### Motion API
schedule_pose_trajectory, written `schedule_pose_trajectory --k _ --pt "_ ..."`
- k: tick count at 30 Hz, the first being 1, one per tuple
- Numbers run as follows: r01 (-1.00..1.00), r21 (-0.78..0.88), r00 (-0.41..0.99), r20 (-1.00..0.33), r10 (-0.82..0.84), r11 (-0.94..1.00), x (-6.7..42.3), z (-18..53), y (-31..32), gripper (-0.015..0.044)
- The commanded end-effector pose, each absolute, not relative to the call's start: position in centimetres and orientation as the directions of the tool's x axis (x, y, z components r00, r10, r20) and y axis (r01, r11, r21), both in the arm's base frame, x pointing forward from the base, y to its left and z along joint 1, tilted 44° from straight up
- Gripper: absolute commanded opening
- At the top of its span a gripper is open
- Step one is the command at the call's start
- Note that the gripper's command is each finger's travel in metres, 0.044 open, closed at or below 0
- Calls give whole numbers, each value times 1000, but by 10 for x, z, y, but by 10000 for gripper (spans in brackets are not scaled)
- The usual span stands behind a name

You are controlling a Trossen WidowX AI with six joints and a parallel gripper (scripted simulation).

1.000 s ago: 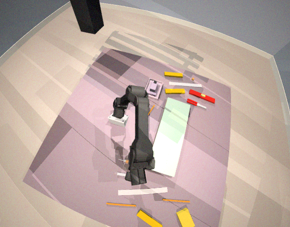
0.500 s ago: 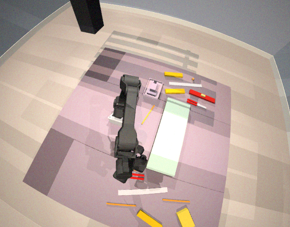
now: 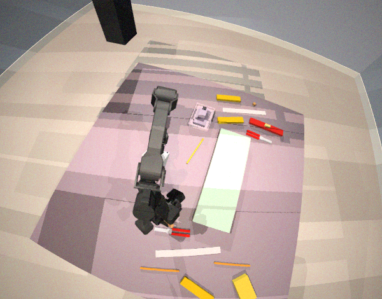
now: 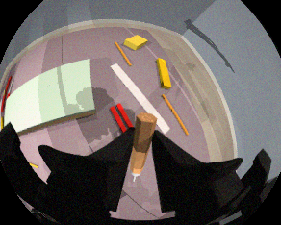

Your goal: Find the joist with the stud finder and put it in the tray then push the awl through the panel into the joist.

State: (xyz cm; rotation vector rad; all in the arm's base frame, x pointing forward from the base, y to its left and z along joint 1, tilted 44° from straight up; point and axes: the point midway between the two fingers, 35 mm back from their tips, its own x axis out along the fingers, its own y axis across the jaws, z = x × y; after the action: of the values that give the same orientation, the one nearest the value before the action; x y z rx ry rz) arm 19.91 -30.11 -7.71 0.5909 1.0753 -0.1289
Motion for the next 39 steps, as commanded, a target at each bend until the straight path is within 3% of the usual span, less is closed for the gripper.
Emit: schedule_pose_trajectory --k 1,22,39 --pt "424 377 532 -839 111 823 194 -67 -309 0" --pt "633 405 685 -691 -233 660 151 -28 -321 0" --pt "551 391 731 -653 -200 737 233 1 -283 0"
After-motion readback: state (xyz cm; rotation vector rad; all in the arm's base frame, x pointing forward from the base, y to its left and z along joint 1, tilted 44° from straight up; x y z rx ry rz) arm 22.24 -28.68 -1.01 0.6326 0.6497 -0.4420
